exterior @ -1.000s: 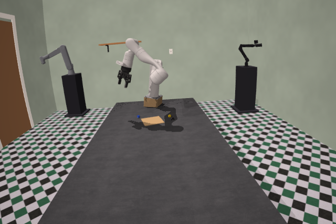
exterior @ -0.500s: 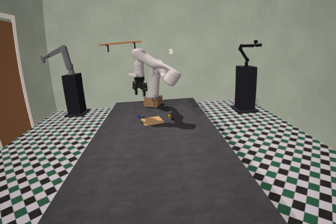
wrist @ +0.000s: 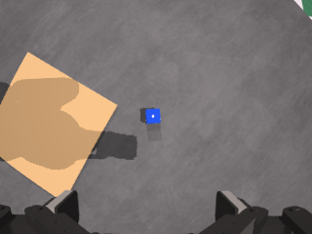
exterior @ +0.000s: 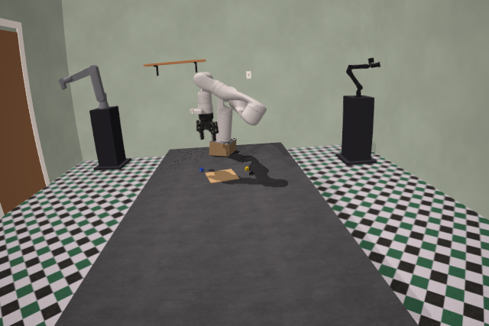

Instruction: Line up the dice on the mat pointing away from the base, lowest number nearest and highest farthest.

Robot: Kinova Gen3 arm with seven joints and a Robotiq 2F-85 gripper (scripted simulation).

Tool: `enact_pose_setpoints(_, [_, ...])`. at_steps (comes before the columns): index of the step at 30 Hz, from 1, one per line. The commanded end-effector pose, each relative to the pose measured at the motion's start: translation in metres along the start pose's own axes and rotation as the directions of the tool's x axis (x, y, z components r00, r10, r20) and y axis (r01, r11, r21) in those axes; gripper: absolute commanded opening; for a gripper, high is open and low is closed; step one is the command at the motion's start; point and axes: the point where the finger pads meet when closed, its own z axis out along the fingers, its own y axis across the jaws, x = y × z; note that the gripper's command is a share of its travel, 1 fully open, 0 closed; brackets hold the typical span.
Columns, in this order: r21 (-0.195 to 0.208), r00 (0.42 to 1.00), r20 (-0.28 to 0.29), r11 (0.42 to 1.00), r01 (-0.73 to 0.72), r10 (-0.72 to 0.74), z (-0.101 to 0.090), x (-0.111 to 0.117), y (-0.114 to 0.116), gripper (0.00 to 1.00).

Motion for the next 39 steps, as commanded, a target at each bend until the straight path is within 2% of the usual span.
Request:
enact_pose_setpoints(1, [0.001,1.0,-0.001,1.0,0.001,-0.001,0.0,0.0,0.0,1.0])
enact_pose_setpoints(15, [0.001,1.0,-0.001,1.0,0.001,-0.001,0.001,0.0,0.0,1.0])
enact_pose_setpoints(19, [0.0,1.0,0.0,1.0,0.001,-0.001,0.007,0.0,0.0,1.0])
enact_pose_setpoints(24, [0.0,1.0,0.0,1.0,0.001,-0.001,0.023,0.0,-0.001,1.0])
enact_pose_setpoints(30, [0.0,1.0,0.0,1.0,0.001,-0.001,0.052,0.001,-0.001,1.0])
enact_pose_setpoints(32, [0.0,1.0,0.0,1.0,0.001,-0.001,0.052,0.001,-0.001,1.0])
enact_pose_setpoints(39, [0.0,1.0,0.0,1.0,0.001,-0.001,0.086,0.001,-0.001,1.0])
